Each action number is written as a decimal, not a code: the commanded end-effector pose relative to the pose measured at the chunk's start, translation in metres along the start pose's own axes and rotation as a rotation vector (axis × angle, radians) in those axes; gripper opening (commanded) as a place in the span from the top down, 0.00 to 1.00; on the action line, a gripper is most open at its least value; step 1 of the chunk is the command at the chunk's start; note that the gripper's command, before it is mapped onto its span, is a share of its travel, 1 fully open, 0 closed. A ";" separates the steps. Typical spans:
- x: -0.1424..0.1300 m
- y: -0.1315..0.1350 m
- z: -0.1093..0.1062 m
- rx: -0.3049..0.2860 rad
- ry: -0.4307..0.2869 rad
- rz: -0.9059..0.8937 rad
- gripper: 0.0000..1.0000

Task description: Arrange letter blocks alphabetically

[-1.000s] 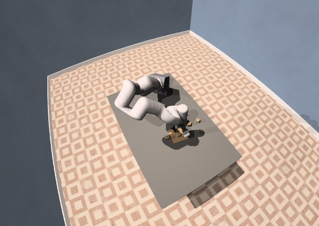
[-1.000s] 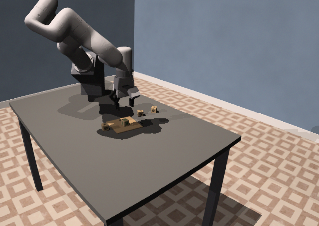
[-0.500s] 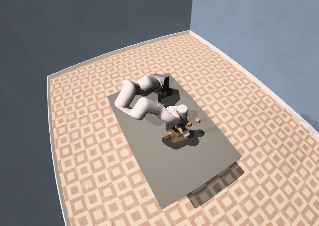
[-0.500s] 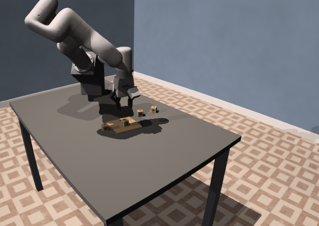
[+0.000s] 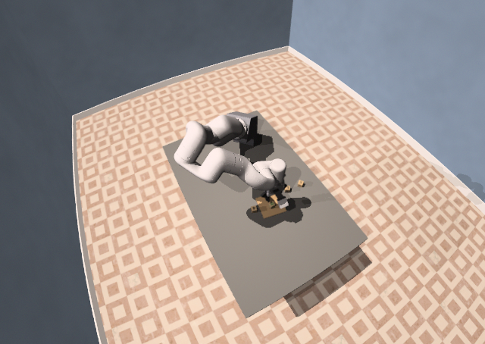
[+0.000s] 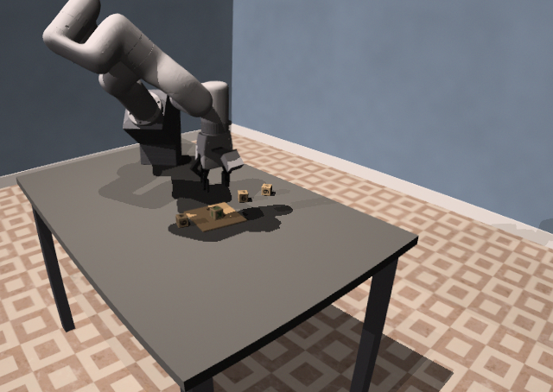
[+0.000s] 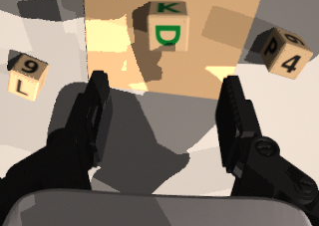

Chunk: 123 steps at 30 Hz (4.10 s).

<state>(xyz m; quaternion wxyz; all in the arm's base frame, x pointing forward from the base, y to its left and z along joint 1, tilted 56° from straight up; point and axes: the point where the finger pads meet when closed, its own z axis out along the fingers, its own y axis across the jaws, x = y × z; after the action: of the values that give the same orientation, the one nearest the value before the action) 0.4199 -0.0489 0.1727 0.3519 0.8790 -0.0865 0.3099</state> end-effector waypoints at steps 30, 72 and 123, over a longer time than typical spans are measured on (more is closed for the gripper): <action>0.002 0.000 0.015 0.002 0.002 -0.029 0.31; 0.003 0.001 0.051 0.002 0.002 -0.029 0.31; 0.004 0.000 0.051 0.002 0.002 -0.029 0.31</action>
<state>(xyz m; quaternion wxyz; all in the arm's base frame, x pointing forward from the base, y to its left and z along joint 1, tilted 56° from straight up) 0.4468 -0.0840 0.1459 0.3561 0.8803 -0.0742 0.3046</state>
